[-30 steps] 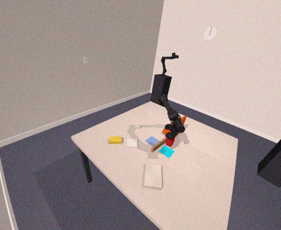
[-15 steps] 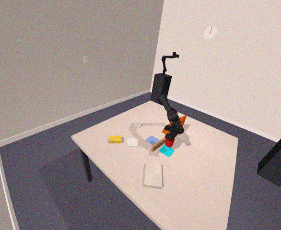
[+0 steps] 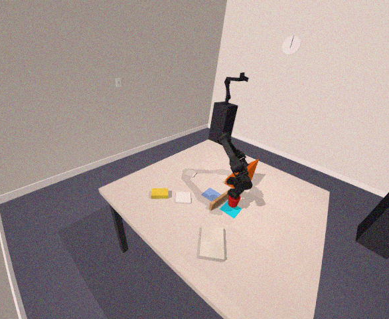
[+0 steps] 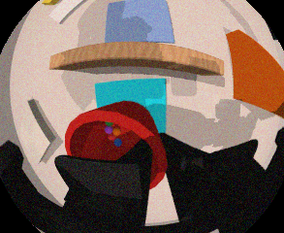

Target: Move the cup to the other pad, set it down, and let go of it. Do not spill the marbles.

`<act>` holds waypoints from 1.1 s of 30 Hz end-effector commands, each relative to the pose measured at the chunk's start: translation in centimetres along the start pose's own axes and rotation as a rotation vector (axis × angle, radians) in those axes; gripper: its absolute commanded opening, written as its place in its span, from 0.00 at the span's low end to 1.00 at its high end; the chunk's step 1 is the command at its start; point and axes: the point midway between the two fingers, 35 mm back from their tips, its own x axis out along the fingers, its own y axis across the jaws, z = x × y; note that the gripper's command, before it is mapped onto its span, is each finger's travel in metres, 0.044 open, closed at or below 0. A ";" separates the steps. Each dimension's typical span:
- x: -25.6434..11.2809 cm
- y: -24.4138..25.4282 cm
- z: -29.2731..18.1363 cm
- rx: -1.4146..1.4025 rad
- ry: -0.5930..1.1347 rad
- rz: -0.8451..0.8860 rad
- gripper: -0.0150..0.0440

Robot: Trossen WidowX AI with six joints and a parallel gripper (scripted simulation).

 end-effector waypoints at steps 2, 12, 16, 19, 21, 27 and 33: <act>1.1 -0.2 -0.1 -0.014 -0.006 0.000 0.25; 2.8 -0.3 -0.1 -0.014 -0.007 0.000 0.25; 3.5 -0.3 0.0 -0.014 -0.008 0.000 0.25; 3.8 -0.4 0.0 -0.014 -0.008 0.000 0.25; 3.9 -0.4 0.0 -0.014 -0.008 0.000 0.25; 3.6 -0.2 0.1 0.000 -0.004 -0.002 0.25; 3.6 -0.2 0.1 0.000 -0.004 -0.002 0.25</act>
